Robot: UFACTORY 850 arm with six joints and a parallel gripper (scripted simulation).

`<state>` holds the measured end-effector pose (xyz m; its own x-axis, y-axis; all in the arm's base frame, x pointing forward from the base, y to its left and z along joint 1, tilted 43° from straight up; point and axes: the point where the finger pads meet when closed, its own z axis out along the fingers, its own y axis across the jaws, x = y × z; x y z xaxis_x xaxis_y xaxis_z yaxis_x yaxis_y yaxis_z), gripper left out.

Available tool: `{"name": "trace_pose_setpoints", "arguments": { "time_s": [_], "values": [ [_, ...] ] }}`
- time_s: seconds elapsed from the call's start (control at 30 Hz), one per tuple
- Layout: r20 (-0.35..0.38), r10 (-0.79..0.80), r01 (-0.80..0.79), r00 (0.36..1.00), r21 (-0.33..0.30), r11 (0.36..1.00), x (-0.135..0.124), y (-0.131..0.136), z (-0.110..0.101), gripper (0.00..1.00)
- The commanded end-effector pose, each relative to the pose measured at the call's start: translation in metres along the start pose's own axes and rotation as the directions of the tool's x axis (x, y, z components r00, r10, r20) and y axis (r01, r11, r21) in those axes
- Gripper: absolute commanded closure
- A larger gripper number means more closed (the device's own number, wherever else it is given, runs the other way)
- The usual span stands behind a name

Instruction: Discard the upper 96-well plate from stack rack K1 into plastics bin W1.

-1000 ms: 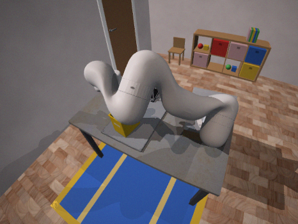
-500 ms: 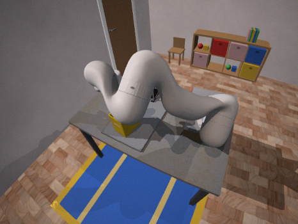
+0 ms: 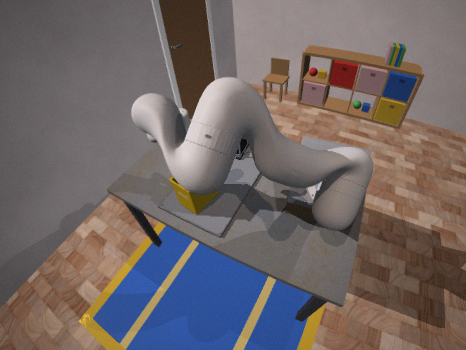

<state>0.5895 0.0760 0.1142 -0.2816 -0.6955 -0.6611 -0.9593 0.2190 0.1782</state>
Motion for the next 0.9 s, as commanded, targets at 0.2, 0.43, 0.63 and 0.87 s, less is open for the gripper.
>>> {"name": "trace_pose_setpoints", "arguments": {
  "time_s": [0.2, 0.43, 0.63, 0.87],
  "values": [
    [0.000, -0.001, 0.001, 1.000, 0.002, 1.000, 0.000, -0.001, -0.028, 0.00],
    [0.000, -0.001, 0.001, 1.000, 0.002, 1.000, 0.000, -0.001, -0.041, 0.00],
    [0.000, -0.001, 0.001, 1.000, 0.002, 1.000, 0.000, -0.001, -0.057, 0.00],
    [0.000, -0.001, 0.001, 1.000, 0.002, 1.000, 0.000, -0.001, -0.071, 0.00]
  ]
}}
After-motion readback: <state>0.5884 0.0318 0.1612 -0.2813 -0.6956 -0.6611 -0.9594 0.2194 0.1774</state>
